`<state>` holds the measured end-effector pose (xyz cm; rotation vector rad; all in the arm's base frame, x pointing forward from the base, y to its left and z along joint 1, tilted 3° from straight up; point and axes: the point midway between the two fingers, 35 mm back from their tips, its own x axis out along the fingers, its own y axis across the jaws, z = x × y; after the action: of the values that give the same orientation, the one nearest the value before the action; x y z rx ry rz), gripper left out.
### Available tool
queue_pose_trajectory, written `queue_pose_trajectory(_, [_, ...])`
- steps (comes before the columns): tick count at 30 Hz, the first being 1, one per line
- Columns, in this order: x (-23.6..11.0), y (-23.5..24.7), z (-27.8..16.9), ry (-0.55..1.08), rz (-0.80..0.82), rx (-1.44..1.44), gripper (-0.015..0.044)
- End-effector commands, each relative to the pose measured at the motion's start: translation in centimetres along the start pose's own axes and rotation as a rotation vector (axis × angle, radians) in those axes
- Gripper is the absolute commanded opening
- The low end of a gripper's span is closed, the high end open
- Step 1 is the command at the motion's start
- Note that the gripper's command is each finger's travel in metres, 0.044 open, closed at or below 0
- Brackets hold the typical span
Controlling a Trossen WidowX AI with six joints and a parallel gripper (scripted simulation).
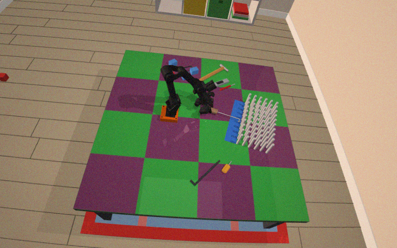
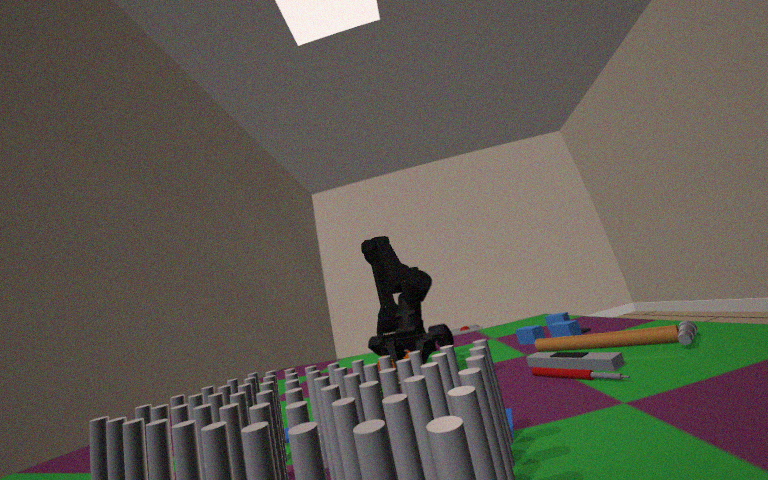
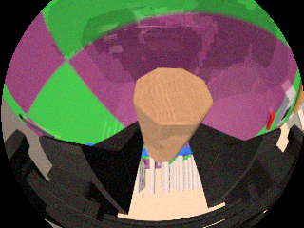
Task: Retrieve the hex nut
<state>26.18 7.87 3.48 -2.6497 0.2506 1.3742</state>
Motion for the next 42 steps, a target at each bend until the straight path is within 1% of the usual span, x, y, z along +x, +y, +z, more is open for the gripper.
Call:
queue_pose_trajectory(1, [-0.4,-0.3,-0.7,0.013,-0.008,0.005,0.0])
queue_pose_trajectory(9, [-0.9,-0.3,-0.7,0.013,-0.009,0.004,0.0])
queue_pose_trajectory(21, [-3.5,0.0,2.2,0.01,-0.007,0.007,0.0])
queue_pose_trajectory(28, [-5.1,-0.4,0.4,0.01,-0.007,0.007,0.0])
queue_pose_trajectory(42, [-10.4,-0.8,-3.7,0.011,-0.009,0.005,0.0])
